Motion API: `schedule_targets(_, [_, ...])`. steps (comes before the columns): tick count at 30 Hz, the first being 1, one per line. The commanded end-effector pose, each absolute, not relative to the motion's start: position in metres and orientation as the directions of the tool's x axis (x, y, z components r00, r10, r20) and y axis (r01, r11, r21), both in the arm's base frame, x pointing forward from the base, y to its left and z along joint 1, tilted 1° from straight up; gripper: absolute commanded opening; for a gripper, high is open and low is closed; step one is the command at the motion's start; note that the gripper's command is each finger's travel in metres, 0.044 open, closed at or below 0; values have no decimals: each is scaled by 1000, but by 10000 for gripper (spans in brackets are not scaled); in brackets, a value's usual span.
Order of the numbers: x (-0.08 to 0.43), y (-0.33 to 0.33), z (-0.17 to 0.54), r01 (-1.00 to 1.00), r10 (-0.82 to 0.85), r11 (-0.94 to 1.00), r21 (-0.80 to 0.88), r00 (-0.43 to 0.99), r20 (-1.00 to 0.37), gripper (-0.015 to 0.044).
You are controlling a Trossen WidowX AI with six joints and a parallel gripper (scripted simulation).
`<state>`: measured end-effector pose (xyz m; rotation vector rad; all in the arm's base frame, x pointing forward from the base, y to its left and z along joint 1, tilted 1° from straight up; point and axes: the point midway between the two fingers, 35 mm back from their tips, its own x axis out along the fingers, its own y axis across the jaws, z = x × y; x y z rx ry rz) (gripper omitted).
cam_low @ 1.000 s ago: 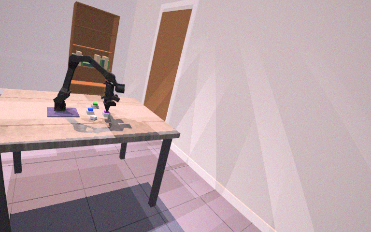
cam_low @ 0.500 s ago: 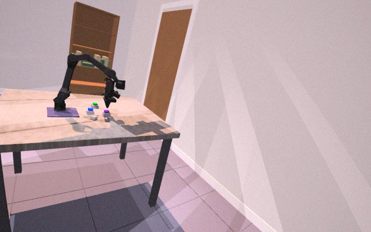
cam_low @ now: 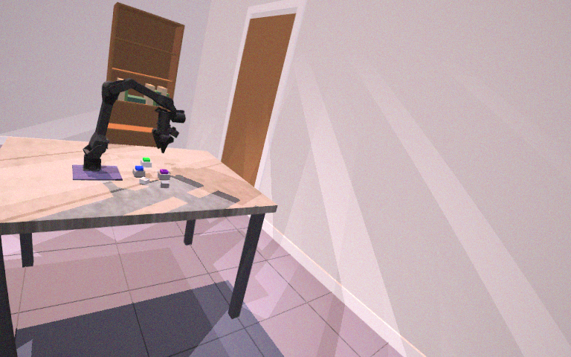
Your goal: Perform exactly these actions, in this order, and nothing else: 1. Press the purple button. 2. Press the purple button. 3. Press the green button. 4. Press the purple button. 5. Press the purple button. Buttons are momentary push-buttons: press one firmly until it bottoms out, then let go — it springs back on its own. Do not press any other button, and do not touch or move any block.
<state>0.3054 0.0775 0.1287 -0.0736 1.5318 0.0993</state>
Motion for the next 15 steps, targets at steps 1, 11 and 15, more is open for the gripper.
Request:
schedule_targets(1, [292,120,140,-103,25,994,21,35,-999,400])
schedule_targets(11, [227,215,165,-87,34,996,33,12,-999,400])
schedule_targets(15, [224,218,166,-86,34,996,33,11,-999,400])
